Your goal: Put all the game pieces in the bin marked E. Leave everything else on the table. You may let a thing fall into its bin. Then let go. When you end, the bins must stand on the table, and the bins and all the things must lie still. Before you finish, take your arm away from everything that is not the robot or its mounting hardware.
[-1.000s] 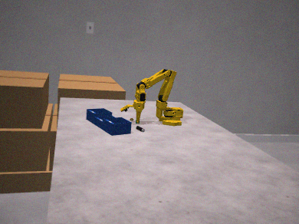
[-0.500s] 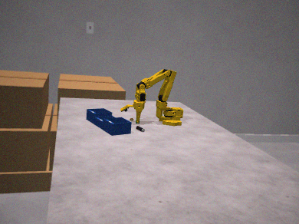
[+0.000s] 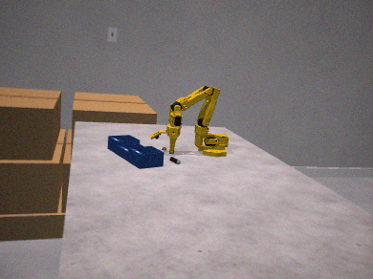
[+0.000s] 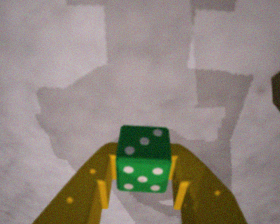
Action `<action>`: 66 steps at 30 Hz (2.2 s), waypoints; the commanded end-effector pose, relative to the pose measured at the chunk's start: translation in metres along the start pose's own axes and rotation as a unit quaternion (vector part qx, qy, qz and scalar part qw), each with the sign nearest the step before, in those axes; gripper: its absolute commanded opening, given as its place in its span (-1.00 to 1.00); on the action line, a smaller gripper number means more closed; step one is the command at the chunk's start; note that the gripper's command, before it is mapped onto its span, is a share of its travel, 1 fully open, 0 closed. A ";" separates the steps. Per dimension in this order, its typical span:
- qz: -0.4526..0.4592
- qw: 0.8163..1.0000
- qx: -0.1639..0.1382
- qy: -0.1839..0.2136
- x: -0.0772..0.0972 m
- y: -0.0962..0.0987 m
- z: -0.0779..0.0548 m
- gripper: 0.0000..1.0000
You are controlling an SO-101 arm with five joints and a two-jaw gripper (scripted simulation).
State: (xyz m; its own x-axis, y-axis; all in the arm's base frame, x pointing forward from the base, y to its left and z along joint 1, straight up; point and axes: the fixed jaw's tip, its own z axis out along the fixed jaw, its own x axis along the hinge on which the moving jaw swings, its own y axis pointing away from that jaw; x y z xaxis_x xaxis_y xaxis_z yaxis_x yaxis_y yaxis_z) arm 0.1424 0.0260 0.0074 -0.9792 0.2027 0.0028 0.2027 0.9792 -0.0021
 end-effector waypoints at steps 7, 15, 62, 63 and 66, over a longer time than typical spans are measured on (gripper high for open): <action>0.009 1.000 -0.003 -0.008 -0.004 0.000 -0.005 -1.00; 0.009 1.000 -0.003 -0.008 -0.005 -0.001 -0.025 -1.00; -0.082 0.996 -0.014 -0.034 -0.021 0.034 -0.065 -1.00; -0.083 0.996 -0.015 -0.034 -0.021 0.034 -0.065 -1.00; -0.084 0.996 -0.015 -0.035 -0.021 0.035 -0.065 -1.00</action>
State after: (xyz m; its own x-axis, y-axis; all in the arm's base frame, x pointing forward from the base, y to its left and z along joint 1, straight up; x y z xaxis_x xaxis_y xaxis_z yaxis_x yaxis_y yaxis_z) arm 0.1664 0.0530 0.0661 -0.9976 0.0571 -0.0379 0.0567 0.9983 0.0116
